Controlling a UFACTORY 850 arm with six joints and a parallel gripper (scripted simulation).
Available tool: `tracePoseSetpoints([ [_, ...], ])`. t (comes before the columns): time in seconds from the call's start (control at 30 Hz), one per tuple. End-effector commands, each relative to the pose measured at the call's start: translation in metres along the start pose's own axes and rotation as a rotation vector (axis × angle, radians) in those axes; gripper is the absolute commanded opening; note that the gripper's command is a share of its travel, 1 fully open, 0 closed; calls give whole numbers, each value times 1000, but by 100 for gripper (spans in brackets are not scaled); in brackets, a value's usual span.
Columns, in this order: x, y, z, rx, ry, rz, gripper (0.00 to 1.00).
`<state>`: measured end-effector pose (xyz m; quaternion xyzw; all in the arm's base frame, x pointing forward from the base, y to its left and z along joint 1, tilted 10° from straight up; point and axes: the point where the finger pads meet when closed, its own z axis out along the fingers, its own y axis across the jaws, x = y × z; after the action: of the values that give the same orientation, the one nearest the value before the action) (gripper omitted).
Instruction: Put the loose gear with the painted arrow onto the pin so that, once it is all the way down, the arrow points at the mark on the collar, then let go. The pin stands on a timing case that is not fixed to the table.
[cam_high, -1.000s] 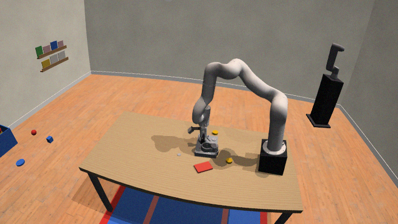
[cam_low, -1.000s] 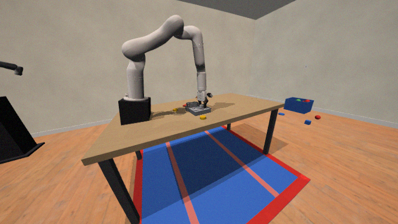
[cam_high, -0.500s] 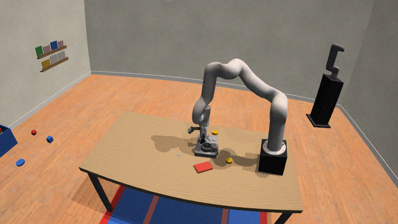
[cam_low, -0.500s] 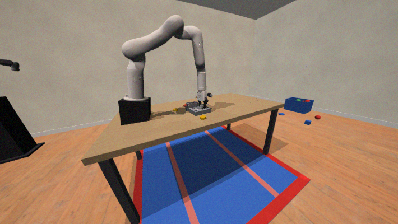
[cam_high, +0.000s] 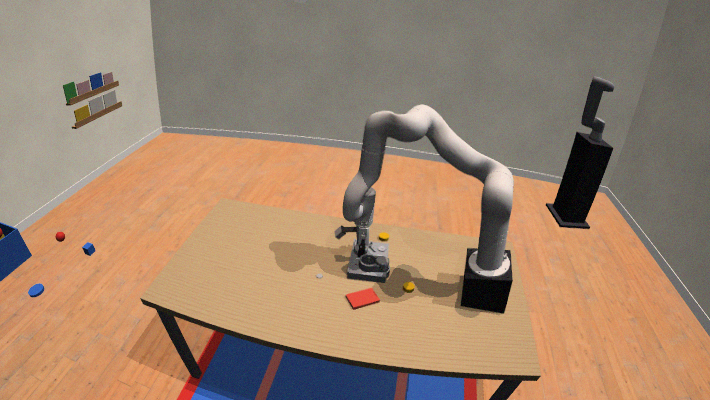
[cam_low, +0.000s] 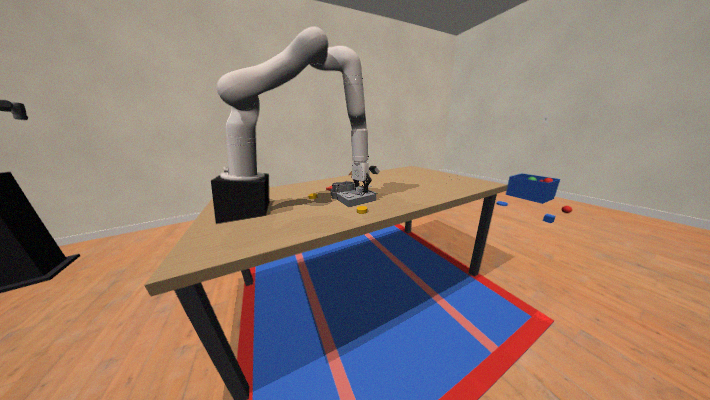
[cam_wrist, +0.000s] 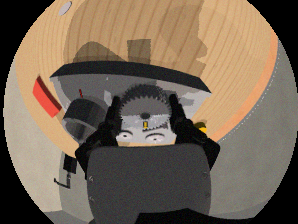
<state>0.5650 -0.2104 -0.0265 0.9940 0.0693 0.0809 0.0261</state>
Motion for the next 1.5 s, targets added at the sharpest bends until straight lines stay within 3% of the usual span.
tracePoseSetpoints([
  [0.0,0,0,0,0,1,0,0],
  [0.83,0,0,-3,0,1,0,0],
  [1.47,0,0,-29,0,1,0,0],
])
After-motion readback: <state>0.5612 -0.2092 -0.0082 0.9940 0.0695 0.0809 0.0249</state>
